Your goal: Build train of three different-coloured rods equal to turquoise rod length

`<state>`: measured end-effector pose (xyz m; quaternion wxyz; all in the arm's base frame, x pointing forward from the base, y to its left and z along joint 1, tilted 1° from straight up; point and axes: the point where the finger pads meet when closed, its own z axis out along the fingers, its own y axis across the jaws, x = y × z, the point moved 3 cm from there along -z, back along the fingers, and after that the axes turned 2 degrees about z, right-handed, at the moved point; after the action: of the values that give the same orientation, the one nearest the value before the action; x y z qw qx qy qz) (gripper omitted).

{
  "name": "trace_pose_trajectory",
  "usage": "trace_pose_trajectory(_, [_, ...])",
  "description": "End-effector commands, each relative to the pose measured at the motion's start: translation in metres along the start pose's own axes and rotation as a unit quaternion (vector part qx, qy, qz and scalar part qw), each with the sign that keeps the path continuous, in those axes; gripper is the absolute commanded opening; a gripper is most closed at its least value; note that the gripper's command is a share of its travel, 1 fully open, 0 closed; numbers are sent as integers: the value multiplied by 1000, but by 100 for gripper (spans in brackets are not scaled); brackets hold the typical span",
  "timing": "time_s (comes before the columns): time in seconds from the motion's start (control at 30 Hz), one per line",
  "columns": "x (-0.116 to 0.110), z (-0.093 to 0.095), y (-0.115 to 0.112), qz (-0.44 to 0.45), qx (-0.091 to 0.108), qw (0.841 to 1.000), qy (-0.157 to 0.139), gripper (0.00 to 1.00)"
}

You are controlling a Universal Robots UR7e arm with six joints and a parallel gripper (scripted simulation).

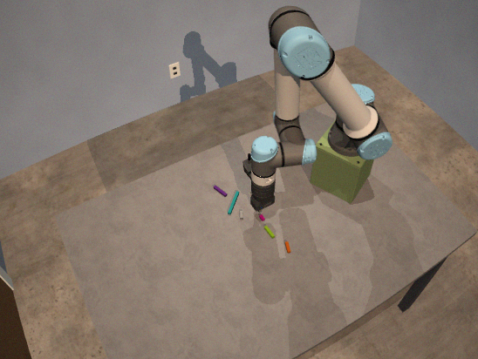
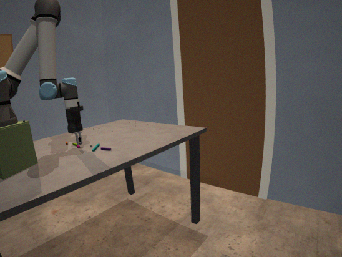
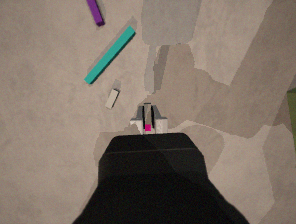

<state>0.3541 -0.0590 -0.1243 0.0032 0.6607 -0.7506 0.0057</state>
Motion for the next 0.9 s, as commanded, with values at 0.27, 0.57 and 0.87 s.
trace_pose_trajectory(0.27, [0,12,-1,0,1,1000,0,24])
trace_pose_trajectory(0.57, [0,12,-1,0,1,1000,0,24])
trace_pose_trajectory(0.87, [0,12,-1,0,1,1000,0,24])
